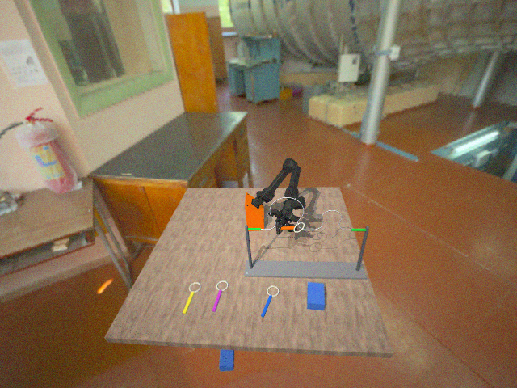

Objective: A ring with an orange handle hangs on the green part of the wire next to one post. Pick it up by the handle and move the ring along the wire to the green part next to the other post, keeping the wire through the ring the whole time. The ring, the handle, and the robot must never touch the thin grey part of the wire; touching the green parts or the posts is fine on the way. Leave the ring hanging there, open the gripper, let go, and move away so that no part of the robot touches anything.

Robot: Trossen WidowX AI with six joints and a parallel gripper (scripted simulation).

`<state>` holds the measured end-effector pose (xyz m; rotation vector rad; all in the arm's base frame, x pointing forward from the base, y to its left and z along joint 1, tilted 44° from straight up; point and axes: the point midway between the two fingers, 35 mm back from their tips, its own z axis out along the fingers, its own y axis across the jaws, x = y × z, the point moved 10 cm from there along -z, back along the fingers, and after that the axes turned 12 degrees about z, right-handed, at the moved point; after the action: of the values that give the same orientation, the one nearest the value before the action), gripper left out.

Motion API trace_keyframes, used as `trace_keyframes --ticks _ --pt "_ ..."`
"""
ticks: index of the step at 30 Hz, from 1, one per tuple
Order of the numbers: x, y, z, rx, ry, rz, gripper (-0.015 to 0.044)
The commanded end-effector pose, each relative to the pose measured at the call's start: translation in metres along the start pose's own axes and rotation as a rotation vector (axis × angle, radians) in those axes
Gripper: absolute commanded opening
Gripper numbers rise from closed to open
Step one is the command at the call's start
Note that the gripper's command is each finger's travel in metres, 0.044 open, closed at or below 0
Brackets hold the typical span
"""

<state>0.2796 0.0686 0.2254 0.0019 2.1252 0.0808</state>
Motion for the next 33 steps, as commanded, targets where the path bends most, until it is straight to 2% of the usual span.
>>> trace_keyframes --ticks 1,33 --pt "-0.004 -0.01 -0.003 0.043 -0.005 -0.077 -0.015" --pt "-0.057 -0.068 -0.031 0.394 -0.007 -0.741 -0.015"
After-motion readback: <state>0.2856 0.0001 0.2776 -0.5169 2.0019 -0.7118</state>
